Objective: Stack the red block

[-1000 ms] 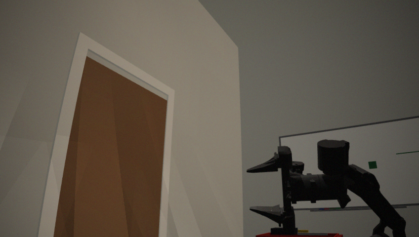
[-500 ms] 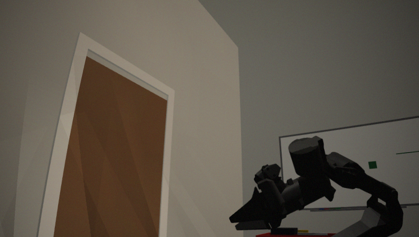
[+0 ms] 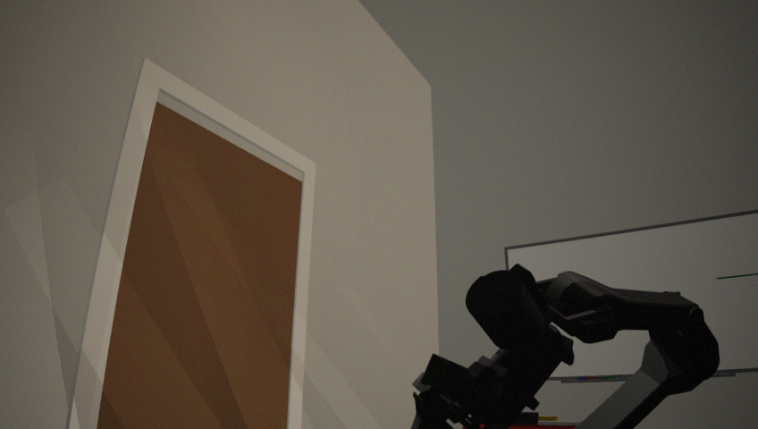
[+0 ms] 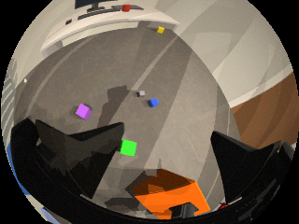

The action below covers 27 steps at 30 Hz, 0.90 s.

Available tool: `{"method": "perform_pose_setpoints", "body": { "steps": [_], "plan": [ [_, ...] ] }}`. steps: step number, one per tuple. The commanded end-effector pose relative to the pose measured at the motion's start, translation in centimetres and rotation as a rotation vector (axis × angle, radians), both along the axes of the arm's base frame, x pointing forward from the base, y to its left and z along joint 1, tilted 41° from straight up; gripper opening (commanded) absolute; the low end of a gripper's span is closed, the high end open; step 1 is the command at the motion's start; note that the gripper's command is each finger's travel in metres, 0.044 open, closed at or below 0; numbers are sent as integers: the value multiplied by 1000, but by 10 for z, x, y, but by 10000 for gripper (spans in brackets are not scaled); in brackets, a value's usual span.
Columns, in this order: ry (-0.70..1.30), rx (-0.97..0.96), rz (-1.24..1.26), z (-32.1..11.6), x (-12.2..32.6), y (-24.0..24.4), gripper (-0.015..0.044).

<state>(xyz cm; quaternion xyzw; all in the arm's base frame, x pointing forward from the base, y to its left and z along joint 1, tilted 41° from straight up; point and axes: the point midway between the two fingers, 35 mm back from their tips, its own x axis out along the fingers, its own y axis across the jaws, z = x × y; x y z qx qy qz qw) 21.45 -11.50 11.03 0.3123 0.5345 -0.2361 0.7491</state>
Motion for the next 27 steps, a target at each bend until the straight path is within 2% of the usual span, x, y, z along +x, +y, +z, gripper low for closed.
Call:
{"method": "perform_pose_setpoints", "body": {
  "steps": [1,13,24,27],
  "plan": [
    [4,41,245,-11,14,15,440],
    [-82,152,904,-41,41,59,440],
    [-308,237,1431,-63,52,104,440],
    [-348,245,1494,-66,52,110,440]
  ]
}}
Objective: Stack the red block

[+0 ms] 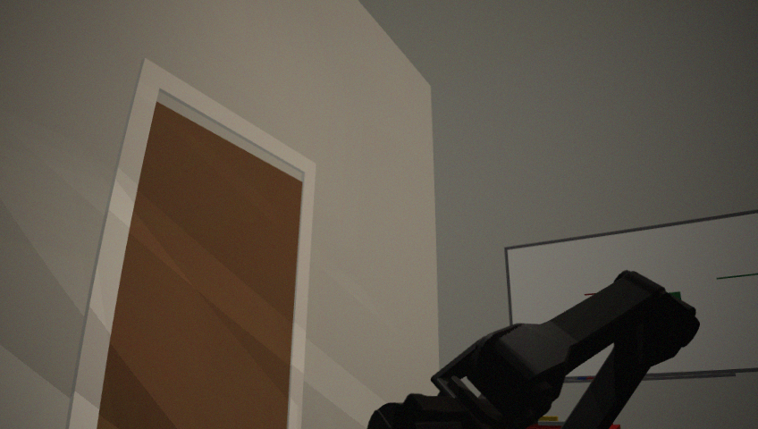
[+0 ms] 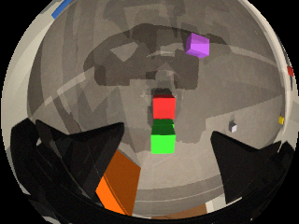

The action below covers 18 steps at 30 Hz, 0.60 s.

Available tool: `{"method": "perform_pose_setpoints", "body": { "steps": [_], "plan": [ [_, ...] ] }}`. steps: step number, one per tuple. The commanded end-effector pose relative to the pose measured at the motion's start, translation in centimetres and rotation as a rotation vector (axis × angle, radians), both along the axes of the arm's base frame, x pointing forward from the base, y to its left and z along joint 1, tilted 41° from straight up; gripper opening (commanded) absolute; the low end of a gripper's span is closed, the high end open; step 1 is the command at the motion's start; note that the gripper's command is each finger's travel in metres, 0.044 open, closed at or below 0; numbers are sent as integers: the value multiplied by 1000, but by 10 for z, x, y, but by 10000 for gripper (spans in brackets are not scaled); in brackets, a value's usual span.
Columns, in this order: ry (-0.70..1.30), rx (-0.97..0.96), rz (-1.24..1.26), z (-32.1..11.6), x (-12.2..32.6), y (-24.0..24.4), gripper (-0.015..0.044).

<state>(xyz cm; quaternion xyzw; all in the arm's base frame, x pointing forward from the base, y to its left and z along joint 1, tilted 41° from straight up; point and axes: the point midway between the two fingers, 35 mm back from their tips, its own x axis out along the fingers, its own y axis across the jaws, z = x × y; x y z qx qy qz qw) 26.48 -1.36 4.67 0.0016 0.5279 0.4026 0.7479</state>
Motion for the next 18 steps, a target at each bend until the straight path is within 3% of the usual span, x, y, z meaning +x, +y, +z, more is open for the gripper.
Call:
{"method": "perform_pose_setpoints", "body": {
  "steps": [1,9,18],
  "plan": [
    [-52,38,87,-2,2,8,440],
    [-52,38,87,-2,3,8,440],
    [-53,40,87,-38,8,39,440]
  ]
}}
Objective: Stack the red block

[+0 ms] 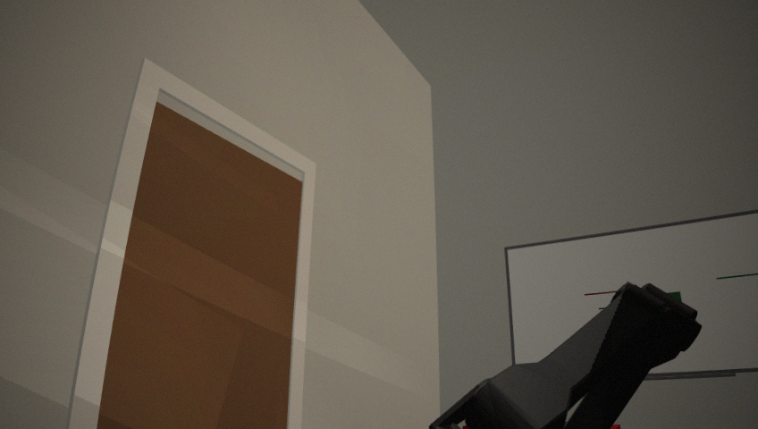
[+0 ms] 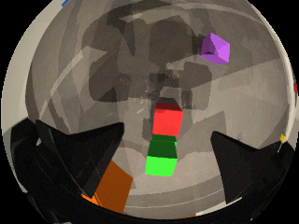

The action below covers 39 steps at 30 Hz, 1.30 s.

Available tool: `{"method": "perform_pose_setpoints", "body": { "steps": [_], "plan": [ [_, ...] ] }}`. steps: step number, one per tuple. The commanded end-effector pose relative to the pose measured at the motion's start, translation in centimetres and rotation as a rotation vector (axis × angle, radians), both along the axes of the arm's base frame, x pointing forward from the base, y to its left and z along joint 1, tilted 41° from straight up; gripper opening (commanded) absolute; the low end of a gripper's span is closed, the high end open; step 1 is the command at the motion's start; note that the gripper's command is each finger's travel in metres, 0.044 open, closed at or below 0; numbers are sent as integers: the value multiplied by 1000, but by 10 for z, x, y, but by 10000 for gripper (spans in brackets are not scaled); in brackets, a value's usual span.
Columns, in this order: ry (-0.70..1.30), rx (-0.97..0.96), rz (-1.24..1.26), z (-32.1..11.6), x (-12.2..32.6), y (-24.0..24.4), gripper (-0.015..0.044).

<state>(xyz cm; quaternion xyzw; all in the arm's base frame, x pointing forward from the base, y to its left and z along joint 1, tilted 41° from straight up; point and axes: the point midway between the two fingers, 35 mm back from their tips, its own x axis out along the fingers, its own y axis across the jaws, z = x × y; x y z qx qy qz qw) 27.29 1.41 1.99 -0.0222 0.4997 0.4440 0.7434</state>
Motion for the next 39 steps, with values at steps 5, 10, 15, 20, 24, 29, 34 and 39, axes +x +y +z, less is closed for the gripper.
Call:
{"method": "perform_pose_setpoints", "body": {
  "steps": [5,10,15,20,24,29,34,39],
  "plan": [
    [5,9,-3,-13,1,12,440],
    [5,9,-3,-18,3,16,440],
    [5,9,-3,-24,4,22,440],
    [5,9,-3,-30,5,27,440],
    [5,10,-3,-35,5,31,440],
    [5,11,-3,-41,6,37,440],
    [5,11,-3,-43,6,38,440],
    [5,11,-3,-43,6,38,440]
  ]
}}
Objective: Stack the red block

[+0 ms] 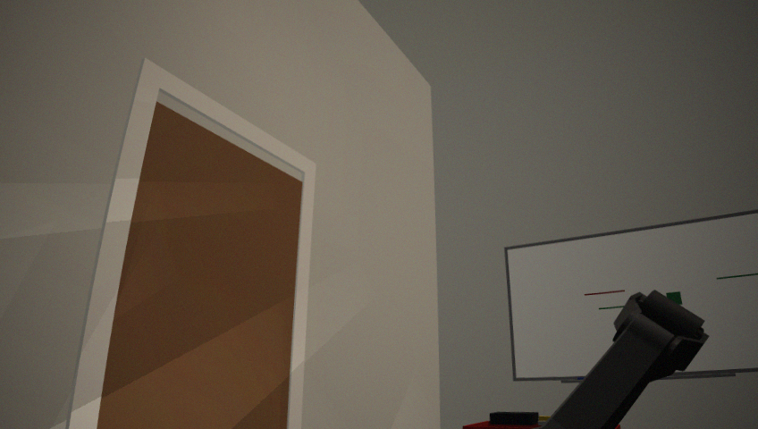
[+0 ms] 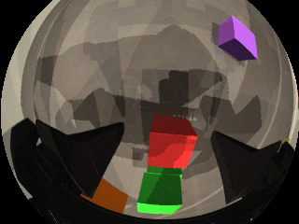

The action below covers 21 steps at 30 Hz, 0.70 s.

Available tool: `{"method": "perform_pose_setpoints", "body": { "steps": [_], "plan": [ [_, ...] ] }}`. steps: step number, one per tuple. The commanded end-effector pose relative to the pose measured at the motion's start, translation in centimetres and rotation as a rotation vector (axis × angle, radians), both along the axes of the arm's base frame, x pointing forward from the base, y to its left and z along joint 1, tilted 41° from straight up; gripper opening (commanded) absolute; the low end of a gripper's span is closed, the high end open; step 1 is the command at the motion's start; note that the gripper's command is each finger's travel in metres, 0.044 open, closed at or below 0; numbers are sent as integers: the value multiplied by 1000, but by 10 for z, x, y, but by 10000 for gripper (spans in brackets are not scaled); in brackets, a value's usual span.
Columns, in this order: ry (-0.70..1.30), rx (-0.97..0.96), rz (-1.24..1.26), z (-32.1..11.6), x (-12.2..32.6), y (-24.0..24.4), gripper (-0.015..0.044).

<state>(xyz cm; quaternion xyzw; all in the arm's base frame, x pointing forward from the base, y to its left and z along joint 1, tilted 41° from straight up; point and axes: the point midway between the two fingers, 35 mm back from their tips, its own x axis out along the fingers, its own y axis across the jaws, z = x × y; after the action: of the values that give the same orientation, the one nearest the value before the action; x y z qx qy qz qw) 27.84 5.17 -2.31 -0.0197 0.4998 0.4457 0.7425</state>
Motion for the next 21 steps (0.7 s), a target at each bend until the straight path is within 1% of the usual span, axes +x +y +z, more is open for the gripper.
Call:
{"method": "perform_pose_setpoints", "body": {
  "steps": [1,6,18,21],
  "plan": [
    [1,6,-4,0,0,1,440],
    [1,6,-4,0,0,1,440],
    [1,6,-4,0,0,1,125],
    [1,6,-4,0,0,1,105]
  ]
}}
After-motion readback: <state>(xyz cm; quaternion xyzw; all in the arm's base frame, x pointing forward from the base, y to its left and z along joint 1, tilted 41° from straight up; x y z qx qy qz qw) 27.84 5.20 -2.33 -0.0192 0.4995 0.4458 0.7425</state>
